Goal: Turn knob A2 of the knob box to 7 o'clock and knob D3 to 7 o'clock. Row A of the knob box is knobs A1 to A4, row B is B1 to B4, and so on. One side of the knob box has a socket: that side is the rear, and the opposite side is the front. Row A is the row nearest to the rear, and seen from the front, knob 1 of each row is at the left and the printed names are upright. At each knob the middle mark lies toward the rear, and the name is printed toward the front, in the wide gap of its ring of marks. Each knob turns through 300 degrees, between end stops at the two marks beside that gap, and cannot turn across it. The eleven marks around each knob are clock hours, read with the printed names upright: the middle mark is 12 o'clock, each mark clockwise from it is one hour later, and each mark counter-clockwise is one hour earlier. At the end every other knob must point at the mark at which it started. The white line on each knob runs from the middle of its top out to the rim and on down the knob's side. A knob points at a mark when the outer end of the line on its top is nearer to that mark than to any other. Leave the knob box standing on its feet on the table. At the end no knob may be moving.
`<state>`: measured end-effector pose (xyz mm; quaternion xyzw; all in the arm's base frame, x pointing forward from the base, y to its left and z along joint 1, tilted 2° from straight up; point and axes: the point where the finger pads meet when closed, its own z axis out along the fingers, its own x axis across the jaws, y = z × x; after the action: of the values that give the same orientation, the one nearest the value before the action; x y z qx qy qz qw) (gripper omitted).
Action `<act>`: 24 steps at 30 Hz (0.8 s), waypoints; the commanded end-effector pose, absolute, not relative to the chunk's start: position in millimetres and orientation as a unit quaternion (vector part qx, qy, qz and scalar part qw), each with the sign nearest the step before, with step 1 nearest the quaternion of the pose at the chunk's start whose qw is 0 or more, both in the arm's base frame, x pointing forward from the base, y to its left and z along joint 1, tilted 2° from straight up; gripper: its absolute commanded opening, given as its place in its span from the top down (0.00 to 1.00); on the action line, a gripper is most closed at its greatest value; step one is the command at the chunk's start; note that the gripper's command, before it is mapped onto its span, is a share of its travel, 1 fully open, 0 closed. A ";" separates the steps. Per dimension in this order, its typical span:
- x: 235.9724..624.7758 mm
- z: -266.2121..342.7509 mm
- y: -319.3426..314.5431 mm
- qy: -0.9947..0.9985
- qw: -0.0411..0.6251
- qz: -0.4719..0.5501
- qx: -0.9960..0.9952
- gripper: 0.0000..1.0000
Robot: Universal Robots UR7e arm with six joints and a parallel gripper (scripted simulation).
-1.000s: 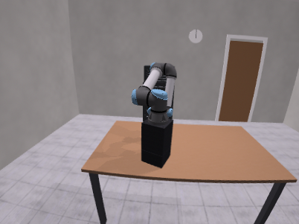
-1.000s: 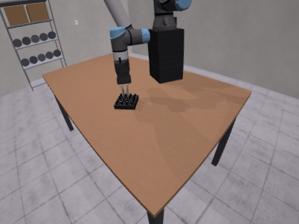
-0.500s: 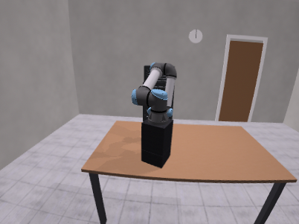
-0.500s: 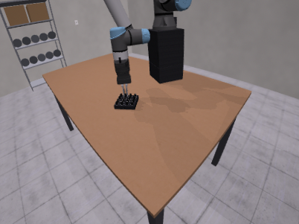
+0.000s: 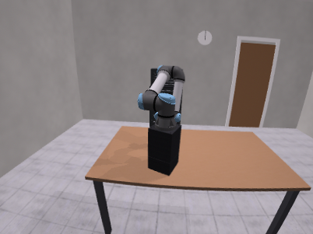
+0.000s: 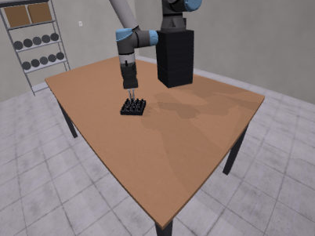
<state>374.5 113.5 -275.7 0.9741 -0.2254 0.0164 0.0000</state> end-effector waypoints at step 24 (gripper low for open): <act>374.9 -275.3 113.5 -0.212 0.000 0.017 0.977 0.70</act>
<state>374.5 113.5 -275.7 0.9752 -0.2206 0.0164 0.0001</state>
